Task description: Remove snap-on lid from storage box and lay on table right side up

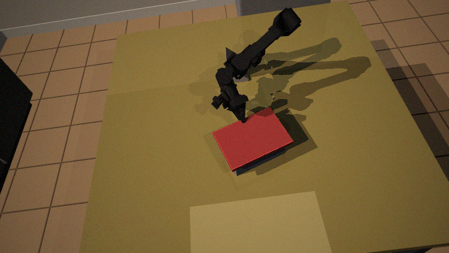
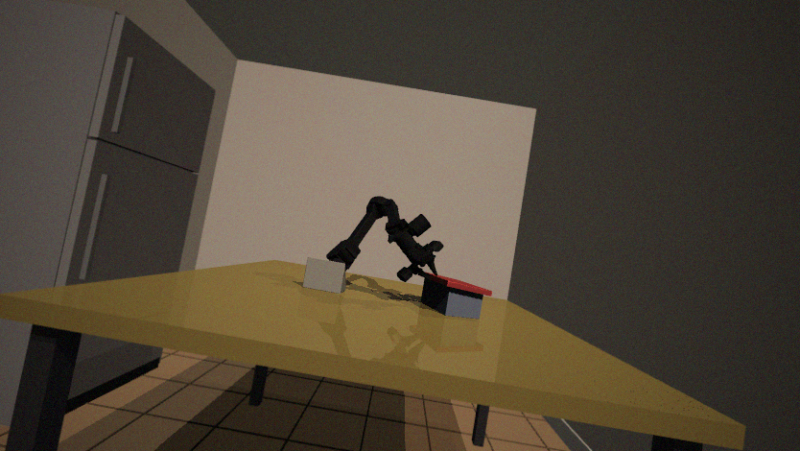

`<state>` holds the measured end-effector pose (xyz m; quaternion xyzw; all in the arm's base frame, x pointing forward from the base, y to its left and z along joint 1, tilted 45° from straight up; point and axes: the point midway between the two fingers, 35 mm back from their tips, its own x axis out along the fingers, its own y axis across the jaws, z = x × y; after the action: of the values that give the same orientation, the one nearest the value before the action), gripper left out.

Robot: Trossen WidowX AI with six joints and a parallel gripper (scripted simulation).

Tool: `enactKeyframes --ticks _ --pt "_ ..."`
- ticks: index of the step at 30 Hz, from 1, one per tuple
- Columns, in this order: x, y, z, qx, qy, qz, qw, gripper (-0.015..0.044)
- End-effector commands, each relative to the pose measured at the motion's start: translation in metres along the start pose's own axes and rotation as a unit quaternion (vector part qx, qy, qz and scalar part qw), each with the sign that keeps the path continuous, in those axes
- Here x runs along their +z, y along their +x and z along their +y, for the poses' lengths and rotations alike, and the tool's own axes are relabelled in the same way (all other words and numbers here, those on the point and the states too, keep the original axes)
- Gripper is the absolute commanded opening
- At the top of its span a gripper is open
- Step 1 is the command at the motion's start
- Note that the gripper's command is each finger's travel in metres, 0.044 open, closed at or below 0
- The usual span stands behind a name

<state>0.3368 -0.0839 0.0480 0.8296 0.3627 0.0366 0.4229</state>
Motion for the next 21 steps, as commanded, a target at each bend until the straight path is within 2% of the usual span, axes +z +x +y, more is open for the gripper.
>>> enactKeyframes --ticks 1,21 --pt "0.0004 -0.0037 0.0031 0.005 -0.004 0.001 1.0 0.0" --pt "0.0005 -0.0012 0.0028 0.003 -0.001 0.0 1.0 0.0"
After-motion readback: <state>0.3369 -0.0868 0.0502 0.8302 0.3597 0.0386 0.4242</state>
